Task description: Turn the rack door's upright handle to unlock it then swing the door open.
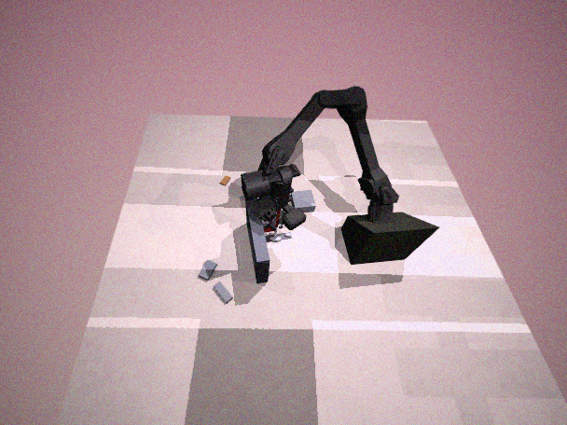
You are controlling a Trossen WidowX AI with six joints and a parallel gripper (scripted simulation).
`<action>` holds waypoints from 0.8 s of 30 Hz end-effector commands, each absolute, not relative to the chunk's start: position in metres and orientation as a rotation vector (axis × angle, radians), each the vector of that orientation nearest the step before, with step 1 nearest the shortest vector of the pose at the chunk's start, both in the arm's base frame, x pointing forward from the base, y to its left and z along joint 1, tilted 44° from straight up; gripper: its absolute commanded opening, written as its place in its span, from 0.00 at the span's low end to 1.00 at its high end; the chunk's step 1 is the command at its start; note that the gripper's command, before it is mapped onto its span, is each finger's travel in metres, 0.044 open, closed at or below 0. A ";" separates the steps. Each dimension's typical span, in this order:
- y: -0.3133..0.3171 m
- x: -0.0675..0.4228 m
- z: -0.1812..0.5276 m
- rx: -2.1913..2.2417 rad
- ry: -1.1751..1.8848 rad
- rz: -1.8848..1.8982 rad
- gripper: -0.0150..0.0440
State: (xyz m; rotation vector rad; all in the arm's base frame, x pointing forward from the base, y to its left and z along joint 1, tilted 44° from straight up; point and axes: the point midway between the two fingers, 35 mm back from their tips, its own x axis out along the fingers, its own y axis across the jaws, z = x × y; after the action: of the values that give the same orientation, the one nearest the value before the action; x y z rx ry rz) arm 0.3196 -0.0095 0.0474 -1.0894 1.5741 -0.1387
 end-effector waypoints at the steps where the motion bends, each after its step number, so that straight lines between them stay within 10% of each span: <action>1: -0.009 0.319 0.047 -1.268 1.621 0.051 0.74; 24: -0.009 0.319 0.047 -2.028 1.616 1.021 0.74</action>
State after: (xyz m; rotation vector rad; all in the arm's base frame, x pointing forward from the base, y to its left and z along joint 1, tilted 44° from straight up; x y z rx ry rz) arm 0.3196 -0.0088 0.0479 -1.9423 1.6377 0.8745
